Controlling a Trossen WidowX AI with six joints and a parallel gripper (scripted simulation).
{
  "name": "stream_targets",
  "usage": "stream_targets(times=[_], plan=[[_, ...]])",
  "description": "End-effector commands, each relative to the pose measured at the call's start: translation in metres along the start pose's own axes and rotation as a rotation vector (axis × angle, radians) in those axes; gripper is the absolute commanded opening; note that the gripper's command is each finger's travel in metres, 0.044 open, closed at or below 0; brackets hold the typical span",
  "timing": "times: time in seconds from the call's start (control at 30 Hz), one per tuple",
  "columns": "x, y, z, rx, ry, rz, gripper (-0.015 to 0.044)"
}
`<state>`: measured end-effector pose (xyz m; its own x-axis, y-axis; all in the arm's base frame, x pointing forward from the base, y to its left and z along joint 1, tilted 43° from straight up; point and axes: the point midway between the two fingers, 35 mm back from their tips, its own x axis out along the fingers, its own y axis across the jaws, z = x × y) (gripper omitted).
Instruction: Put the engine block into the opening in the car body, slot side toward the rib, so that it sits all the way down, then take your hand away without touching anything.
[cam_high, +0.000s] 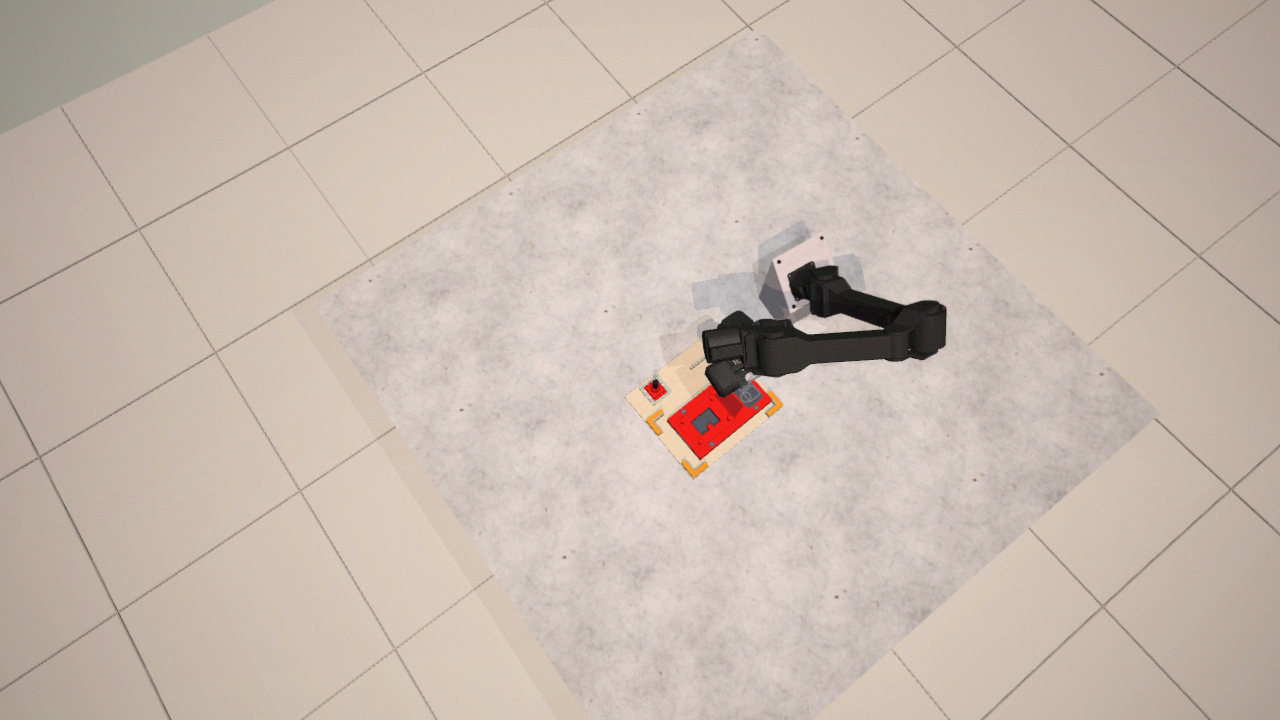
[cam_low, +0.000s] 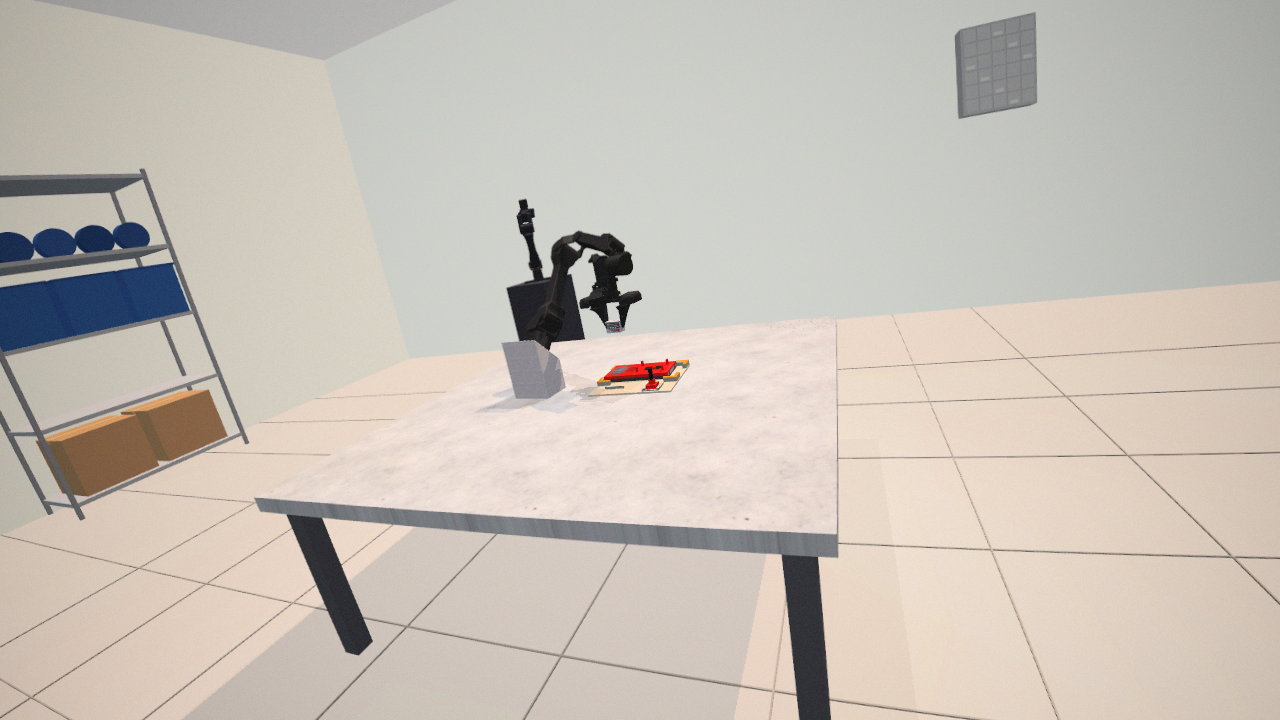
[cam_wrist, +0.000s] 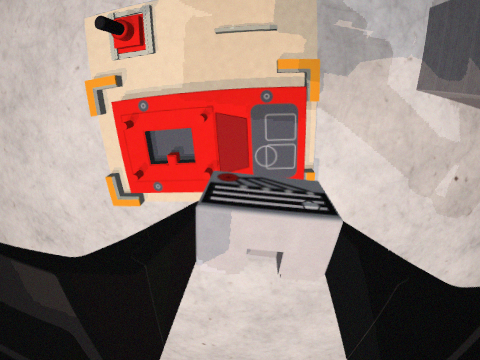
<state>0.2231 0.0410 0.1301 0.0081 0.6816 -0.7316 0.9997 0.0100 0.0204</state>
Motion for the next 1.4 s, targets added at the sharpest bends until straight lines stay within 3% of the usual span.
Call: stream_targets(times=[0.0,0.37,0.73,1.37], plan=[[-0.002,-0.001,0.0,-0.007,-0.004,-0.002,0.0],[0.039,0.0,0.0,-0.008,-0.002,-0.001,0.0],[0.037,0.0,-0.001,-0.008,-0.057,-0.004,0.0],[0.045,-0.001,-0.02,-0.003,-0.645,-0.015,0.0]])
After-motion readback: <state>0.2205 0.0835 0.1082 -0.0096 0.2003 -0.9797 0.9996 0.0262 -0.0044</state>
